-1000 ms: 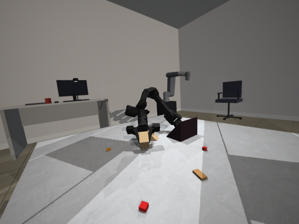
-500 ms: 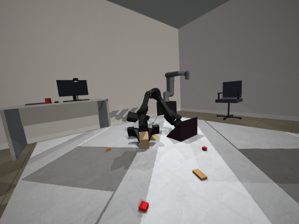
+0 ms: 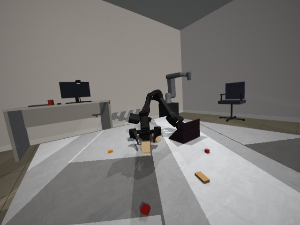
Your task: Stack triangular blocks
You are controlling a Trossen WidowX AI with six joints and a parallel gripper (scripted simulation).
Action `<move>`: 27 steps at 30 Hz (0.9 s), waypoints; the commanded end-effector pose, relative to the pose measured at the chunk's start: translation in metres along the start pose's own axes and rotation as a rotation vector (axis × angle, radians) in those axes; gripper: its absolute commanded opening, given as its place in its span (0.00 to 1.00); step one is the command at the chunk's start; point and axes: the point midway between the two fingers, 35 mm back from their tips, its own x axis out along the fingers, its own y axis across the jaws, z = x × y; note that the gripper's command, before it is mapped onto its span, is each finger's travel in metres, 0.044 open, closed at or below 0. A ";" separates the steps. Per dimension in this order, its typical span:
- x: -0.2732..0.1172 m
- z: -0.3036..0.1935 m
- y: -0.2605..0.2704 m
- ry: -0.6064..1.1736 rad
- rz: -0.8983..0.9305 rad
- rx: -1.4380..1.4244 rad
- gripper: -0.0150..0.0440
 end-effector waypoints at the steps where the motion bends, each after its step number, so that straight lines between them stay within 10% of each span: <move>1: 0.000 0.000 0.000 -0.003 0.000 0.004 1.00; 19: -0.046 -0.087 0.000 0.008 -0.002 -0.001 1.00; 27: -0.055 -0.071 0.003 -0.040 0.017 -0.638 1.00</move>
